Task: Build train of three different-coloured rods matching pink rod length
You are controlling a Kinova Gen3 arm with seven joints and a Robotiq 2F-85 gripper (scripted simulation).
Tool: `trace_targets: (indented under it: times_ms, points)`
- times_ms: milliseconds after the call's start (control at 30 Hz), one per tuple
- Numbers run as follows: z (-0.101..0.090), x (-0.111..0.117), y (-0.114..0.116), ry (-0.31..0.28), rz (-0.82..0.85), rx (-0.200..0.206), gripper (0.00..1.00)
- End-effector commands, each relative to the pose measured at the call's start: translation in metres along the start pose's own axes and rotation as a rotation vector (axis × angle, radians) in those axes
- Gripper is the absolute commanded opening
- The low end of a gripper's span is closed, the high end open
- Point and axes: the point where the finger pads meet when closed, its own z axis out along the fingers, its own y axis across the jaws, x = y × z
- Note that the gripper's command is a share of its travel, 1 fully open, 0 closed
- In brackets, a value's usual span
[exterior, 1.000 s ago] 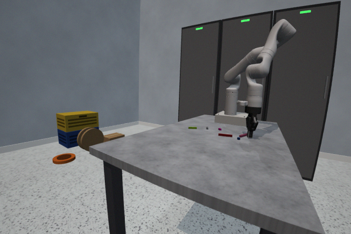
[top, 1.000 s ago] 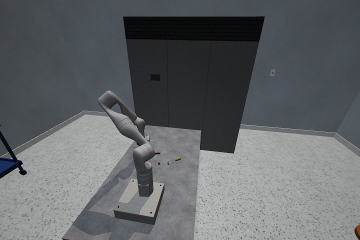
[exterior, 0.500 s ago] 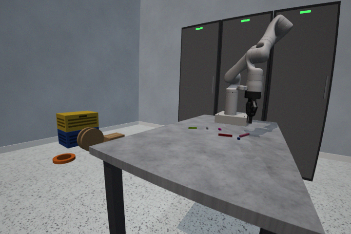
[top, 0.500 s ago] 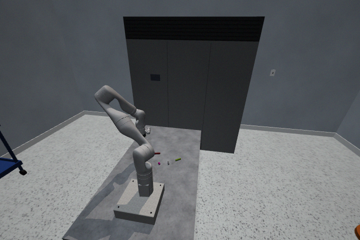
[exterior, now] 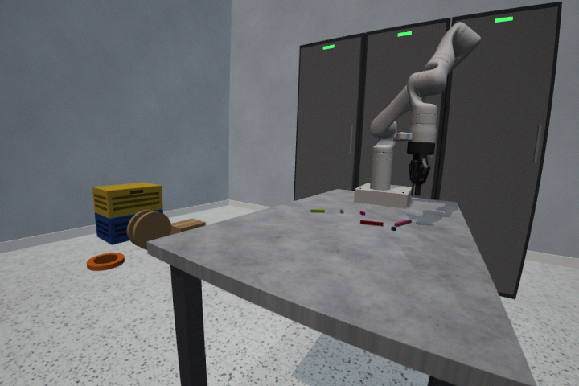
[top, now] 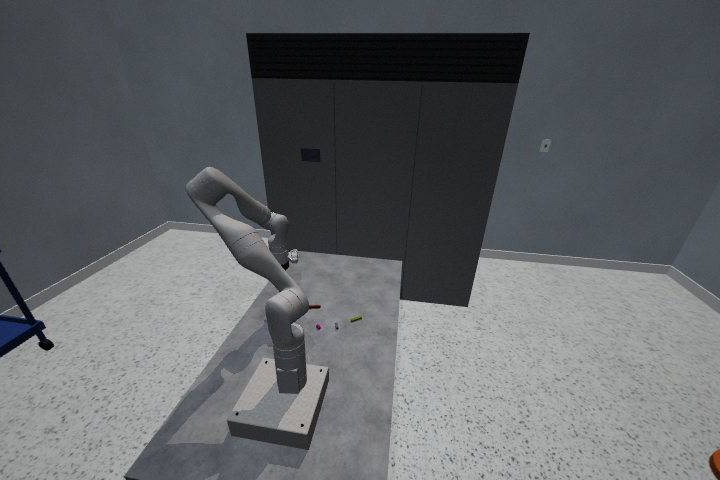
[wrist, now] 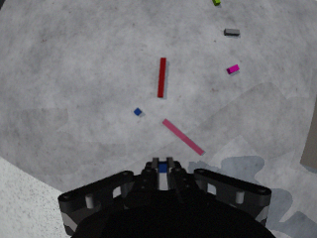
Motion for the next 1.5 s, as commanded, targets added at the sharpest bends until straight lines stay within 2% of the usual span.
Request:
trace_targets:
  times_ms: [0, 200, 367, 567, 633, 1133, 1200, 1467]
  points:
    - [-0.001, 0.0, 0.0, -0.001, -0.001, 0.002, 0.05]
    - [-0.001, 0.003, 0.0, -0.001, -0.007, 0.002, 0.05]
    - [-0.001, 0.018, 0.003, -0.001, -0.032, 0.002, 0.05]
    - [-0.001, 0.052, 0.013, -0.002, -0.093, 0.002, 0.05]
    - [-0.001, 0.052, 0.013, -0.002, -0.093, 0.002, 0.05]
    - [-0.002, 0.153, 0.065, -0.001, -0.314, 0.003, 0.05]
    - [-0.002, 0.153, 0.065, -0.001, -0.314, 0.003, 0.05]
    - [-0.002, 0.179, 0.087, 0.0, -0.388, 0.002, 0.05]
